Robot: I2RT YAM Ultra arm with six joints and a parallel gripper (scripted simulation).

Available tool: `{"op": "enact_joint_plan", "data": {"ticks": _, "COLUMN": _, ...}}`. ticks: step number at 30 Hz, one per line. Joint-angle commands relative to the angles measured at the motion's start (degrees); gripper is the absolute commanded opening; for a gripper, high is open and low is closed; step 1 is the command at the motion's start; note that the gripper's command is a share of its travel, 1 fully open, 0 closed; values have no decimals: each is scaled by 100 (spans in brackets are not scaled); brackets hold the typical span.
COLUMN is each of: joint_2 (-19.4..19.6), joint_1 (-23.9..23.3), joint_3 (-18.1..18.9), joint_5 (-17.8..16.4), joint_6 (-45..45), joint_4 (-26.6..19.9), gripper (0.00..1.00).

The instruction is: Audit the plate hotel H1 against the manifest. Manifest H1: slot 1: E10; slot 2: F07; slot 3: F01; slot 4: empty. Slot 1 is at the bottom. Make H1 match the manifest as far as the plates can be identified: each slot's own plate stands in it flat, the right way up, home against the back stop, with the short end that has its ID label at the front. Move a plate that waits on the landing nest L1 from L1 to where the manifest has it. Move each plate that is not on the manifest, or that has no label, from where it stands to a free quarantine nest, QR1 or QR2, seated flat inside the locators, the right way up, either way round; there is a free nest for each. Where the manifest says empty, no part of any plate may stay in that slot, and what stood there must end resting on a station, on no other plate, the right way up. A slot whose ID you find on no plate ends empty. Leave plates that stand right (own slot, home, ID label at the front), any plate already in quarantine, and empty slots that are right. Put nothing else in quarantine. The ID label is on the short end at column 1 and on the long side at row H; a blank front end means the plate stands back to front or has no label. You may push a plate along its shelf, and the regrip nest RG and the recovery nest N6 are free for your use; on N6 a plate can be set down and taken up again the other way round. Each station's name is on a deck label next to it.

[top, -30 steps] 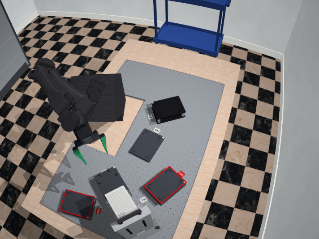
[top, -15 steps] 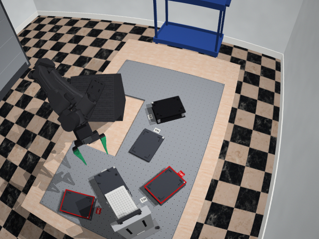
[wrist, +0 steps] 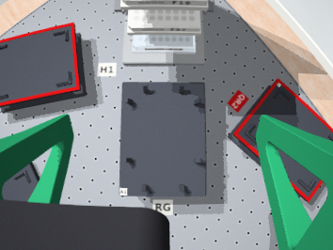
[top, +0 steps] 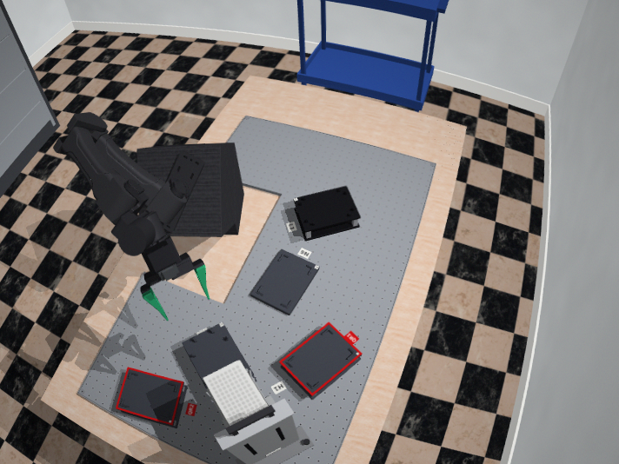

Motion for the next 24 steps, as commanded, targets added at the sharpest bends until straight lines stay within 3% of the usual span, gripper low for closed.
{"op": "enact_joint_plan", "data": {"ticks": 1, "joint_2": -110, "joint_1": 53, "joint_3": 177, "joint_5": -25, "joint_6": 19, "joint_4": 54, "gripper": 100}}
{"op": "enact_joint_plan", "data": {"ticks": 6, "joint_2": -110, "joint_1": 53, "joint_3": 177, "joint_5": -25, "joint_6": 19, "joint_4": 54, "gripper": 100}}
{"op": "enact_joint_plan", "data": {"ticks": 7, "joint_2": 109, "joint_1": 40, "joint_3": 175, "joint_5": -60, "joint_6": 9, "joint_4": 135, "gripper": 100}}
{"op": "enact_joint_plan", "data": {"ticks": 24, "joint_2": 775, "joint_1": -707, "joint_3": 167, "joint_5": -717, "joint_6": -68, "joint_4": 833, "gripper": 100}}
